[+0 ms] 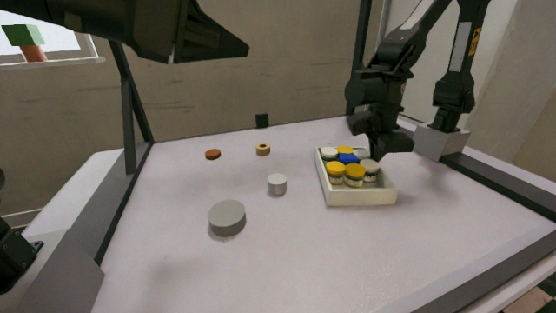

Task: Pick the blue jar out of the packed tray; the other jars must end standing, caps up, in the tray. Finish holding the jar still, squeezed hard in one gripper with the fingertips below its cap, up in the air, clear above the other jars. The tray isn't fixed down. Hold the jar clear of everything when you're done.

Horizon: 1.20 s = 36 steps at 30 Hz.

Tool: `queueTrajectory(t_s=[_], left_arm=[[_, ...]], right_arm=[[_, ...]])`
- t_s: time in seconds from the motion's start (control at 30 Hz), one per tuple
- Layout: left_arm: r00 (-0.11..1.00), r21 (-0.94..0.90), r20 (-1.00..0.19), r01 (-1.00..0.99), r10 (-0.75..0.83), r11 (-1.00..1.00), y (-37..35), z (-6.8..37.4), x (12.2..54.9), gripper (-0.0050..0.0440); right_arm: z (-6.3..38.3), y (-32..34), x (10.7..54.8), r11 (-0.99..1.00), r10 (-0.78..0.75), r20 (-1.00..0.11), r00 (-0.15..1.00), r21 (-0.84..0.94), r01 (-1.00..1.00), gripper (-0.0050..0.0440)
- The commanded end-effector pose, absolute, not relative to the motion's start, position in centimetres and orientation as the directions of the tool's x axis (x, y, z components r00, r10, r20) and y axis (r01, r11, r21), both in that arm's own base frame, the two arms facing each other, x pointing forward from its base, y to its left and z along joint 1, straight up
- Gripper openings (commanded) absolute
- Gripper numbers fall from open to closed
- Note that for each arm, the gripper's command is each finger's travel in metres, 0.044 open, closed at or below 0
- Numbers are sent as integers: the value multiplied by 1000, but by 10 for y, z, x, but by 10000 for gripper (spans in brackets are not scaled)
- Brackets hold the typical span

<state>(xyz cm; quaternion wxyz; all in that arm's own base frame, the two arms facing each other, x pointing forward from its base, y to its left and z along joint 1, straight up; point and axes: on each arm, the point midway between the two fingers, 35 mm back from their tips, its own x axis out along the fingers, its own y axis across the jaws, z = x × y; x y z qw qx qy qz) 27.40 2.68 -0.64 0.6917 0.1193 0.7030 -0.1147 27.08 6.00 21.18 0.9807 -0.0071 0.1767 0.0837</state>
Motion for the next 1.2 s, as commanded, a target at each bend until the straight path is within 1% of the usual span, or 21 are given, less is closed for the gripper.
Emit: queueTrajectory(t_s=[0.0,0.1,0.13,0.7,0.8,1.07,1.17], left_arm=[[17,7,-1000,333,2,943,25,-2,280,168],[18,7,-1000,333,2,943,24,-1,279,240],[20,8,-1000,333,2,943,25,-1,280,250],[19,8,-1000,333,2,943,24,0,277,250],[39,16,-999,333,3,943,25,9,284,250],[39,16,-999,333,4,943,25,22,284,249],[40,17,-999,333,4,943,25,38,283,249]], right_arm=[[222,61,271,985,168,-322,932,20,-170,440],[222,61,271,985,168,-322,932,20,-170,440],[222,61,271,985,168,-322,932,20,-170,440],[222,61,271,985,168,-322,932,20,-170,440],[222,61,271,985,168,-322,932,20,-170,440],[222,61,271,985,168,-322,932,20,-170,440],[222,61,271,985,168,-322,932,20,-170,440]])
